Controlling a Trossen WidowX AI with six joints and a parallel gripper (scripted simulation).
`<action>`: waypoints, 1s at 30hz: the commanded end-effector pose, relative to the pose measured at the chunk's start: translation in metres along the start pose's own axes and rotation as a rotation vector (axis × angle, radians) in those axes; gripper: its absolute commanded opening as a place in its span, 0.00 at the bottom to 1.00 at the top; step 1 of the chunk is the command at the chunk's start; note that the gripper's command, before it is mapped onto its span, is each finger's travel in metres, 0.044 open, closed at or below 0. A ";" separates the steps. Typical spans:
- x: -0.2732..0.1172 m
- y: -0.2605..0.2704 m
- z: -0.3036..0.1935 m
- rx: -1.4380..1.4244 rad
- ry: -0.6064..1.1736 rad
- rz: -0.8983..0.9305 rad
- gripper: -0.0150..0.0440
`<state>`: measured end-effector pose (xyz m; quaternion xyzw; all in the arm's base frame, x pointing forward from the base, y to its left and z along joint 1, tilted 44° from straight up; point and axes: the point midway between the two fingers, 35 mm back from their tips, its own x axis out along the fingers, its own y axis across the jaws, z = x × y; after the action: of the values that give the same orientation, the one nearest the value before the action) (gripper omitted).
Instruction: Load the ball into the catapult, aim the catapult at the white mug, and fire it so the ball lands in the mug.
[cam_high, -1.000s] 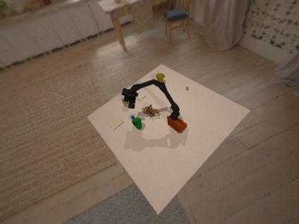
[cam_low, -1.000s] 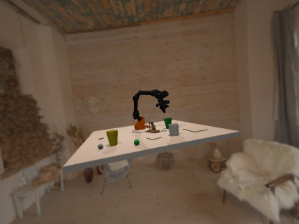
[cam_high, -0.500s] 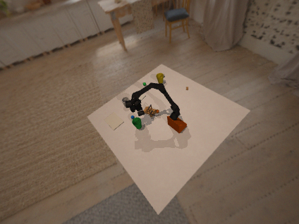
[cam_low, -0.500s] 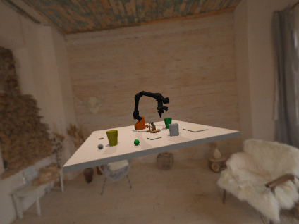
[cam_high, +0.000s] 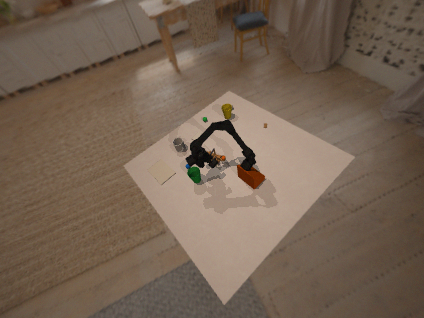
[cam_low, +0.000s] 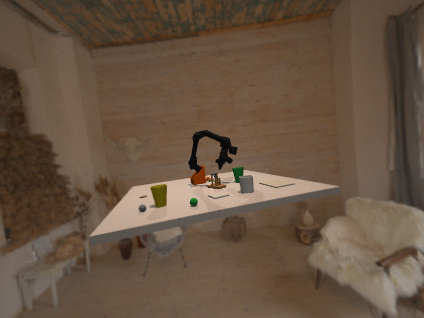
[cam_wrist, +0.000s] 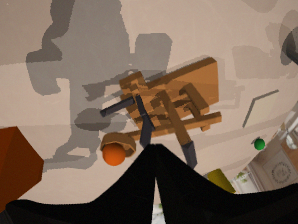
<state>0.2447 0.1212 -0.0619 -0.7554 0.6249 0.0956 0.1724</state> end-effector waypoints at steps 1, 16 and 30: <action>0.006 0.018 -0.013 -0.132 0.088 -0.010 0.25; 0.013 0.047 -0.044 -0.376 0.284 -0.036 0.25; 0.028 0.048 -0.035 -0.379 0.288 -0.035 0.25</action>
<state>0.2005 0.0785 -0.0414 -0.7899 0.6025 0.0989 -0.0579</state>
